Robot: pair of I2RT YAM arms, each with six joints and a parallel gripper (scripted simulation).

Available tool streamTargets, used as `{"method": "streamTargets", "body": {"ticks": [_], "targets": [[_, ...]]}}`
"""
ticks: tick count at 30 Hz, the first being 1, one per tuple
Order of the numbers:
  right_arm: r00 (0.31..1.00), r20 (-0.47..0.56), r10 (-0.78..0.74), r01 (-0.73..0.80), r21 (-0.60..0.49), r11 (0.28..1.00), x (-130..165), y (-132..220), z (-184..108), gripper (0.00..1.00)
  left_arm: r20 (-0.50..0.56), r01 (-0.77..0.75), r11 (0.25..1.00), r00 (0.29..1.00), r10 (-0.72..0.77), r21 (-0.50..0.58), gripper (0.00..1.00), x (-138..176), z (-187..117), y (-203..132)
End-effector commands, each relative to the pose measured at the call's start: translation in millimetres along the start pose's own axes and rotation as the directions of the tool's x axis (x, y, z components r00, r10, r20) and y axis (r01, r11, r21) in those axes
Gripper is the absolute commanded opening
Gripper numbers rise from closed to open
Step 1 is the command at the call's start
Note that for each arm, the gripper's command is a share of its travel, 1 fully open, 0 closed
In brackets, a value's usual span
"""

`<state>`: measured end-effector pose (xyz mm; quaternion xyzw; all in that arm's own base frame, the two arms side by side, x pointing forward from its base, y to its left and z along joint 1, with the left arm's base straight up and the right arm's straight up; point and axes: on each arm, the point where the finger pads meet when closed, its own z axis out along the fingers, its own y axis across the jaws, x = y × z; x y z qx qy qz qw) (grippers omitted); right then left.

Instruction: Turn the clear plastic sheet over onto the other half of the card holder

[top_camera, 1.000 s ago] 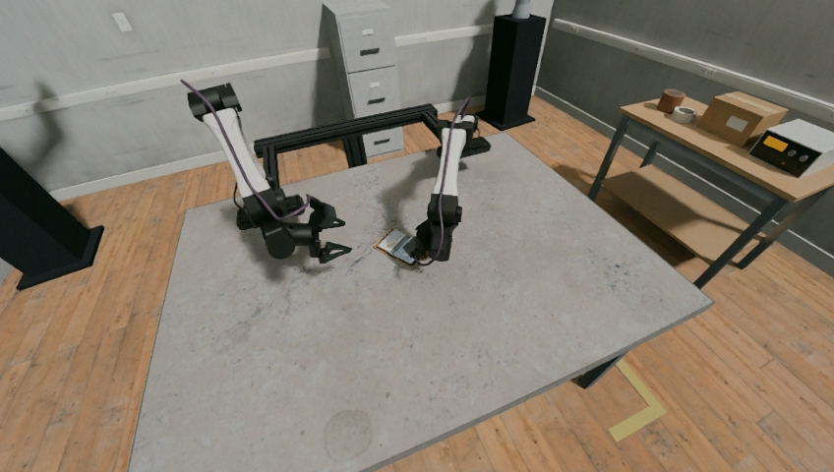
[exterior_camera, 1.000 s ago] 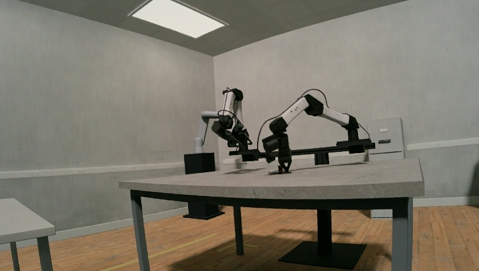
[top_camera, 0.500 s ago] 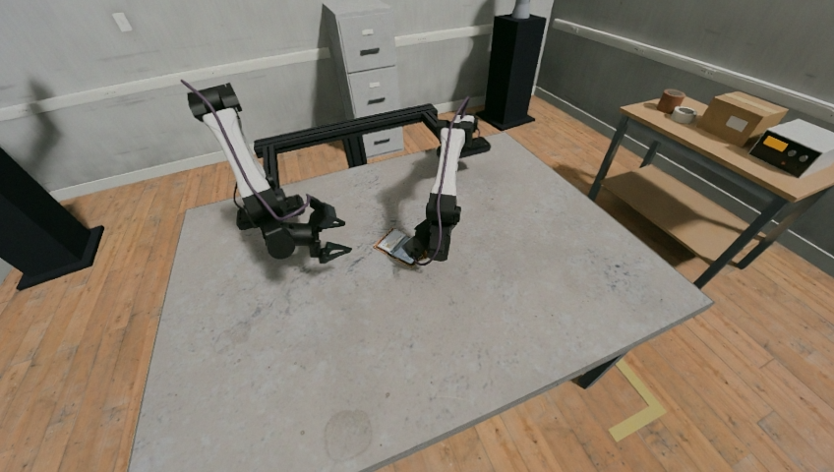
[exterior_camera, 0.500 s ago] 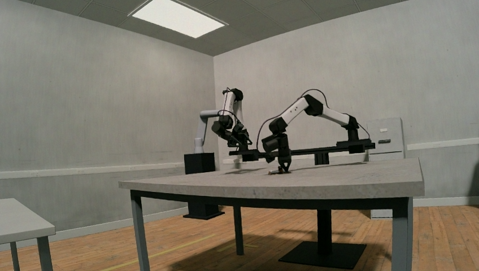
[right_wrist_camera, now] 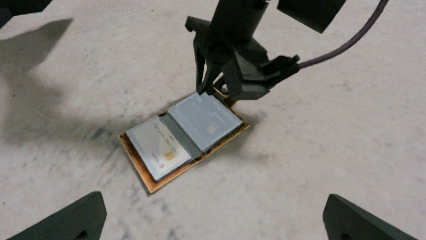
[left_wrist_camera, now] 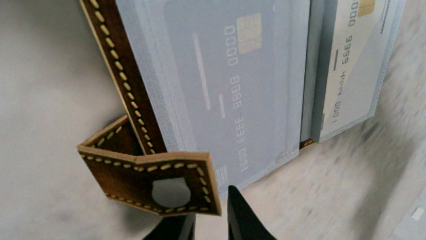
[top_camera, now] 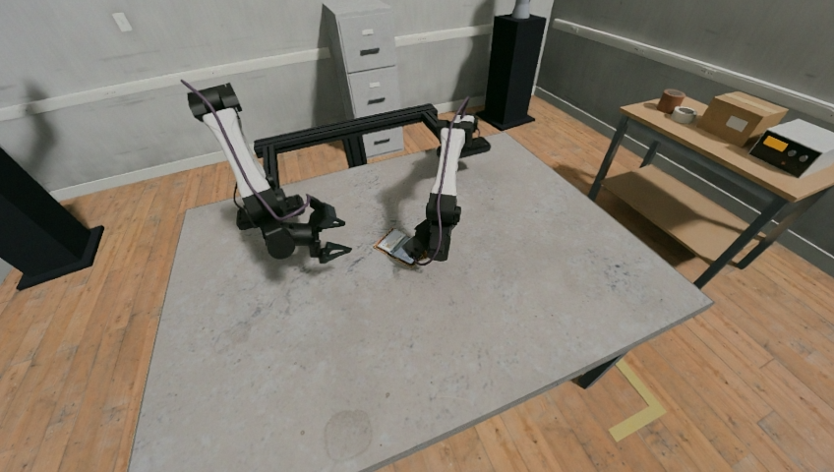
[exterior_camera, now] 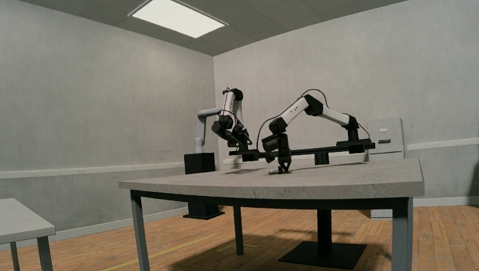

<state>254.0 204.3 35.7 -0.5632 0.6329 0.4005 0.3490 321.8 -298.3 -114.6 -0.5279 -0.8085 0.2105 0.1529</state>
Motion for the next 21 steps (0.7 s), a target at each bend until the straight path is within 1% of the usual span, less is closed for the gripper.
{"method": "streamTargets", "body": {"ticks": [1, 10, 12, 15, 19, 21], "targets": [[1.000, 0.012, -0.022, 0.022, 0.006, 1.000, -6, -3, -2, 1.00, 0.048, -0.024, 1.000, 0.999, 0.024, -0.012, 0.16, -15, -16, -5], [1.000, 0.012, -0.022, 0.022, 0.006, 1.000, -6, -3, -2, 1.00, 0.048, -0.024, 1.000, 0.999, 0.024, -0.012, 0.16, -15, -16, -5], [1.000, 0.012, -0.022, 0.022, 0.006, 1.000, -6, -3, -2, 1.00, 0.012, -0.008, 1.000, 1.000, 0.008, 0.004, 0.16, -4, -7, 2], [1.000, 0.012, -0.022, 0.022, 0.006, 1.000, -6, -3, -2, 1.00, 0.005, -0.006, 1.000, 1.000, 0.006, -0.004, 0.16, -1, -17, 8], [1.000, 0.012, -0.022, 0.022, 0.006, 1.000, -6, -3, -2, 1.00, 0.040, -0.024, 0.999, 0.999, 0.026, -0.033, 0.16, -7, -36, 4], [1.000, 0.012, -0.022, 0.022, 0.006, 1.000, -6, -3, -2, 1.00, 0.041, -0.025, 0.999, 0.999, 0.027, -0.034, 0.16, -7, -37, 4]]}}
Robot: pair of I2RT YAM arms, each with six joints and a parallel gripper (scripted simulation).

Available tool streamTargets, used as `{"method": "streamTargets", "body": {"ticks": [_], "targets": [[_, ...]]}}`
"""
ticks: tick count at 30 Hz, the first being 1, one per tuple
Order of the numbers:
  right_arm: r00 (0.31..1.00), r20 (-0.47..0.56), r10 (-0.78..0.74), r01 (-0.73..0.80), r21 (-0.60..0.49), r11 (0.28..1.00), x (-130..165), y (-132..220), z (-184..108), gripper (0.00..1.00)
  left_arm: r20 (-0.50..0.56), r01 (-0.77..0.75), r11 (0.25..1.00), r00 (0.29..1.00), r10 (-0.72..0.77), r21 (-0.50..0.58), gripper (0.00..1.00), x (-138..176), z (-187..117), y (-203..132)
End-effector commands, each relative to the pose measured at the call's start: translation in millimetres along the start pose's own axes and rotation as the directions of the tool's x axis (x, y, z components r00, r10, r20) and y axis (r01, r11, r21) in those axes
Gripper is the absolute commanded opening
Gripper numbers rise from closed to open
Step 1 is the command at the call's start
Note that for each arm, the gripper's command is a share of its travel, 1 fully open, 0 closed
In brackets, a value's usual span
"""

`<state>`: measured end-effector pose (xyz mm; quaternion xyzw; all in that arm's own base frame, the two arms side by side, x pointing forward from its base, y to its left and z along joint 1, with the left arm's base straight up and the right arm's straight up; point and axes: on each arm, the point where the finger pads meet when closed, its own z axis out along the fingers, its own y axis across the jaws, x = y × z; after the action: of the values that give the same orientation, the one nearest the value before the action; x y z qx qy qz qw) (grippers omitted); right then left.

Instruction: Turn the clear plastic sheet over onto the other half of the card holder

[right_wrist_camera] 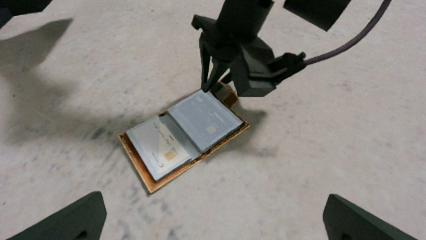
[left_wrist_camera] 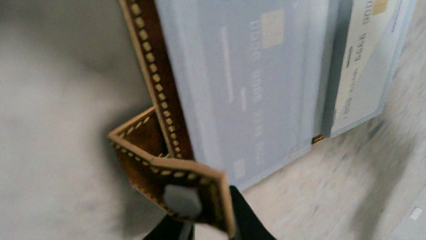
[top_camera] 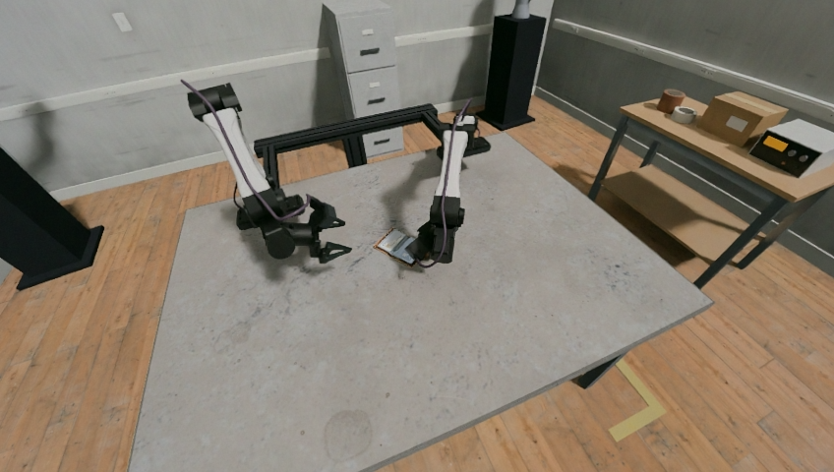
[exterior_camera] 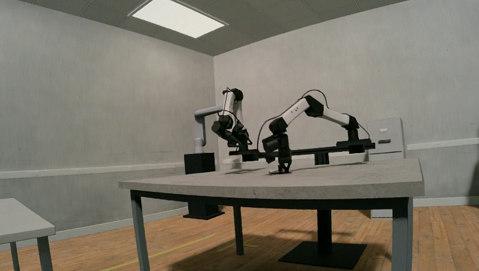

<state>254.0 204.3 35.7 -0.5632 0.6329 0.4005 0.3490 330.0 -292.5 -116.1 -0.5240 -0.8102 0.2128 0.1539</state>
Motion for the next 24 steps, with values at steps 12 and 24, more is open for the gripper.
{"method": "streamTargets", "body": {"ticks": [12, 24], "targets": [[1.000, 0.012, -0.022, 0.022, 0.006, 1.000, -6, -3, -2, 1.00, 0.047, -0.029, 0.999, 0.998, 0.030, -0.013, 0.16, -11, -13, -4], [1.000, 0.012, -0.022, 0.022, 0.006, 1.000, -6, -3, -2, 1.00, 0.050, -0.043, 0.997, 0.998, 0.047, -0.060, 0.65, -12, -51, -7]]}}
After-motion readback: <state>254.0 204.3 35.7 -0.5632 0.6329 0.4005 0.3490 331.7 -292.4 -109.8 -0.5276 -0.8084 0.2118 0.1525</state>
